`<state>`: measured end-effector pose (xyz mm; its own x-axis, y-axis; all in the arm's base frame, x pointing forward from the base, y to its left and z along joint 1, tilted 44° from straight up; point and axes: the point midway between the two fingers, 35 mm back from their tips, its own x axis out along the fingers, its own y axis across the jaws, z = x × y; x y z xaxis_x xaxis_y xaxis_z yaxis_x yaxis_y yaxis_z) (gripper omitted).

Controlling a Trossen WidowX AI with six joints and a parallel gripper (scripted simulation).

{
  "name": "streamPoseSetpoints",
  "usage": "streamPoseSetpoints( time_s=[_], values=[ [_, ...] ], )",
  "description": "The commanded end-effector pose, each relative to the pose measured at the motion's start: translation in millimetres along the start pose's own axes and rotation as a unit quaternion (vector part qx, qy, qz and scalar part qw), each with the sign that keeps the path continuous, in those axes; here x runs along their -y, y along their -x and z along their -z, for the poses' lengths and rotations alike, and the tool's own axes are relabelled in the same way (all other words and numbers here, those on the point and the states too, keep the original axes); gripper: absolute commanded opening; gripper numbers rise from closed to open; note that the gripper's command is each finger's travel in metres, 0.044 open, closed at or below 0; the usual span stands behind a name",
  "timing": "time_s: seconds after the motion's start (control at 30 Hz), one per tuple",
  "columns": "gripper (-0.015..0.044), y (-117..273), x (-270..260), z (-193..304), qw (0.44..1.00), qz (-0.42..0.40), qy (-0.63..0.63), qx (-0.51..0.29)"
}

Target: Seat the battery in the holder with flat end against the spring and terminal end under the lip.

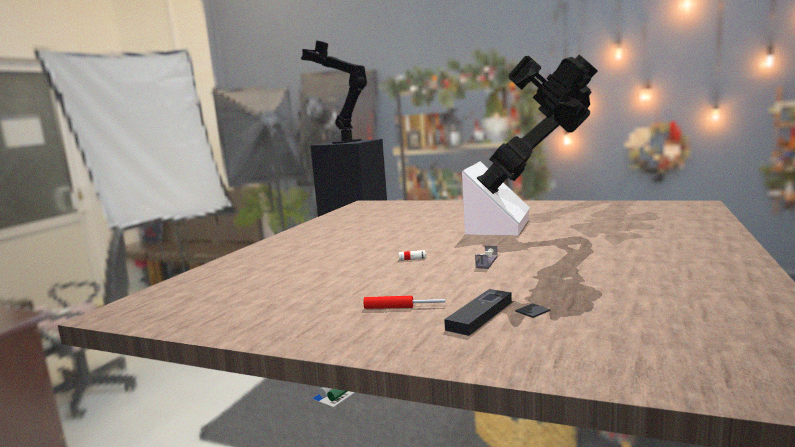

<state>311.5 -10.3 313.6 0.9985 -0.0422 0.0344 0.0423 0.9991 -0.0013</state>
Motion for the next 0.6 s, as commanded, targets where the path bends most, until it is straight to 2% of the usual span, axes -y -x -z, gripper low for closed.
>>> streamPoseSetpoints(
  time_s=[0.0, 0.2, 0.37, 0.57],
  values=[
    [0.0374, -2, 0, 2, 1.0, -0.001, 0.006, -0.005],
    [0.0223, -44, 7, 72, 0.968, -0.05, 0.187, -0.158],
    [0.0223, -67, 16, 143, 0.907, -0.139, 0.294, -0.269],
    [0.0223, -74, 23, 200, 0.845, -0.236, 0.348, -0.33]
  ],
)
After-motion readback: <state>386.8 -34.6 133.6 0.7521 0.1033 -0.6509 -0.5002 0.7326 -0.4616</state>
